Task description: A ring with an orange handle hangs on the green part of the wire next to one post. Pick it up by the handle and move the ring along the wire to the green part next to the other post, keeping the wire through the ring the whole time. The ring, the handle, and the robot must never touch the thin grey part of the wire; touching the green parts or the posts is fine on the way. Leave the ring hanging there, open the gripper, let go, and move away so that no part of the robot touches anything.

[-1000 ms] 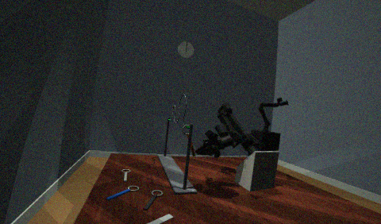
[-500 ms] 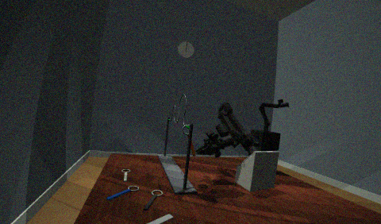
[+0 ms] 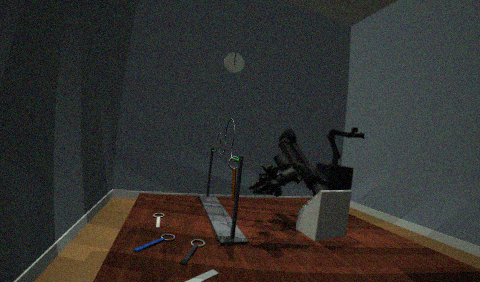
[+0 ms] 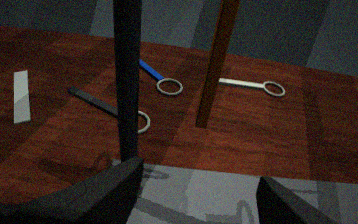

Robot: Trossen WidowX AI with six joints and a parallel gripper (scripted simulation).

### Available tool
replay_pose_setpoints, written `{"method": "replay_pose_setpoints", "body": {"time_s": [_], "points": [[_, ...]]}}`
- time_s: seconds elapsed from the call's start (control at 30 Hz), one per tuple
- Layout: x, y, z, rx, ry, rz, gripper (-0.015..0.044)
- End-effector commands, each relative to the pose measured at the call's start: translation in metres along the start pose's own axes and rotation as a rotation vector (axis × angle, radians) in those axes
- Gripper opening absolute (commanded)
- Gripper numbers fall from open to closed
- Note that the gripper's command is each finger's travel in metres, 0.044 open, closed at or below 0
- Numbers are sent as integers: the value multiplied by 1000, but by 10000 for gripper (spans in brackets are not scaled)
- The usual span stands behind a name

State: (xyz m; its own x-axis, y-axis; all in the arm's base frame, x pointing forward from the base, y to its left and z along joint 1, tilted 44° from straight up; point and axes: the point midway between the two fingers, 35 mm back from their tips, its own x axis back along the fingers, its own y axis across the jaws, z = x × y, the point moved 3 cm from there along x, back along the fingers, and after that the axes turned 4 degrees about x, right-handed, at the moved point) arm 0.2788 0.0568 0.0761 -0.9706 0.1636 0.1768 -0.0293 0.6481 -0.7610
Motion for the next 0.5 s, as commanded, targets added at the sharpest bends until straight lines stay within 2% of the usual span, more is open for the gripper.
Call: {"method": "replay_pose_setpoints", "body": {"time_s": [0.0,0.1,0.47], "points": [[25,-3,2,34,22,-25,370],[39,-3,7,61,33,-40,440],[40,-3,7,63,34,-41,440]]}}
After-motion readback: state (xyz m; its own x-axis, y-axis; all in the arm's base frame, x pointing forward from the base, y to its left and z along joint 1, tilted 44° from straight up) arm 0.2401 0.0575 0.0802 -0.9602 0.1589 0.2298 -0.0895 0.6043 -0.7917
